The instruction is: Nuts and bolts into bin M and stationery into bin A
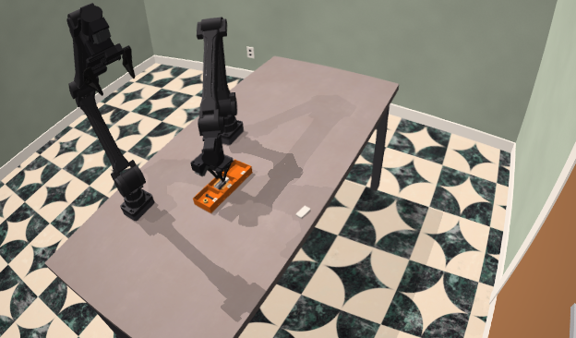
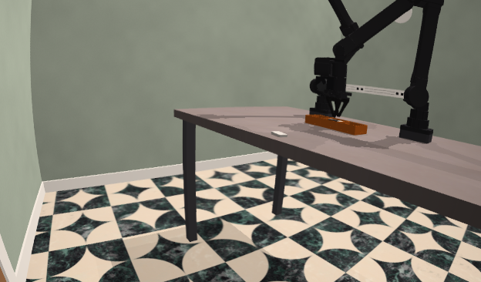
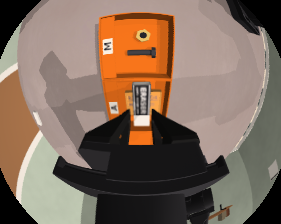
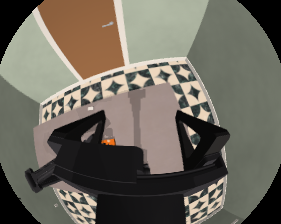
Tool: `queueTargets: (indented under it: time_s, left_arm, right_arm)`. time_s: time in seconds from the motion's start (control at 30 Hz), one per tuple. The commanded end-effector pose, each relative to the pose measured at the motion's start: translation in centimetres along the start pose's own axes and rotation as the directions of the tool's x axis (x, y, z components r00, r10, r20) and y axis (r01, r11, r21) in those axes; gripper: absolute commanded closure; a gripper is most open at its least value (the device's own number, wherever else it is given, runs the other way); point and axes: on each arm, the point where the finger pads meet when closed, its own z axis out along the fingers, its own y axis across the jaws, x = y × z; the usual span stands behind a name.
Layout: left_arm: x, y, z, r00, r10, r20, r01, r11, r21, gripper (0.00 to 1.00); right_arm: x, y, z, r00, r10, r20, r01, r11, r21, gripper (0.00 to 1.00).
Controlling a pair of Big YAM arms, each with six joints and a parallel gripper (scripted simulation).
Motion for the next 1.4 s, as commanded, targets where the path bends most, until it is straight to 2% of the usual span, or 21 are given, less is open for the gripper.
queueTargets:
  time_s: [0.0, 0.07, 0.13, 0.2, 0.37, 0.4, 0.43, 0.87, 0.9, 0.93, 0.97, 1.03, 1.07, 1.37]
  left_arm:
    - [-1.6, 0.9, -2.0, 0.999, 0.007, 0.036, -0.006, 1.0, -0.026, 0.71]
    - [-1.2, 0.7, -1.2, 1.0, 0.006, 0.012, -0.006, 1.0, -0.009, 0.71]
    - [-1.8, 1.1, -3.0, 0.999, 0.007, 0.042, -0.006, 1.0, -0.031, 0.71]
    - [-1.8, 1.1, -3.3, 0.999, 0.007, 0.043, -0.006, 1.0, -0.031, 0.71]
    - [-0.1, -0.2, -1.1, 1.0, 0.006, -0.015, -0.006, 1.0, 0.009, 0.71]
    - [-0.9, 0.6, -2.0, 1.0, 0.001, 0.019, -0.001, 1.0, -0.014, 0.71]
    - [-0.2, -0.1, -1.0, 1.0, 0.006, -0.009, -0.006, 1.0, 0.005, 0.71]
    - [0.0, -0.3, -0.7, 1.0, 0.004, -0.009, -0.004, 1.0, 0.005, 0.71]
    - [-0.1, -0.3, -0.8, 1.0, 0.004, -0.007, -0.004, 1.0, 0.004, 0.71]
    - [-0.9, 0.5, -1.9, 1.0, 0.001, 0.019, -0.001, 1.0, -0.014, 0.71]
    - [-0.1, -0.5, -1.0, 1.0, 0.002, -0.001, -0.002, 1.0, 0.0, 0.71]
    - [-0.9, 0.4, -1.9, 1.0, 0.001, 0.019, -0.001, 1.0, -0.014, 0.71]
    - [-1.6, 0.5, -3.3, 0.999, 0.003, 0.037, -0.002, 1.0, -0.026, 0.0]
    - [-1.8, 0.8, -6.6, 0.999, 0.002, 0.045, 0.0, 0.999, -0.032, 0.0]
  right_arm:
    - [0.3, -0.2, -0.5, 1.0, -0.007, -0.001, 0.007, 1.0, 0.002, 0.0]
    - [0.3, -0.2, -0.5, 1.0, -0.007, -0.001, 0.007, 1.0, 0.002, 0.0]
    - [0.3, -0.2, -0.5, 1.0, -0.007, -0.001, 0.007, 1.0, 0.002, 0.0]
    - [0.3, -0.2, -0.5, 1.0, -0.007, -0.001, 0.007, 1.0, 0.002, 0.0]
    - [0.3, -0.2, -0.5, 1.0, -0.007, -0.001, 0.007, 1.0, 0.002, 0.0]
    - [0.3, -0.2, -0.5, 1.0, -0.007, -0.001, 0.007, 1.0, 0.002, 0.0]
    - [0.3, -0.2, -0.5, 1.0, -0.007, -0.001, 0.007, 1.0, 0.002, 0.0]
    - [0.3, -0.2, -0.5, 1.0, -0.007, -0.001, 0.007, 1.0, 0.002, 0.0]
    - [0.3, -0.2, -0.5, 1.0, -0.007, -0.001, 0.007, 1.0, 0.002, 0.0]
    - [0.3, -0.2, -0.5, 1.0, -0.007, -0.001, 0.007, 1.0, 0.002, 0.0]
    - [0.3, -0.2, -0.5, 1.0, -0.007, -0.001, 0.007, 1.0, 0.002, 0.0]
    - [0.3, -0.2, -0.5, 1.0, -0.007, -0.001, 0.007, 1.0, 0.002, 0.0]
    - [0.3, -0.2, -0.5, 1.0, -0.007, -0.001, 0.007, 1.0, 0.002, 0.0]
    - [0.3, -0.2, -0.5, 1.0, -0.007, -0.001, 0.007, 1.0, 0.002, 0.0]
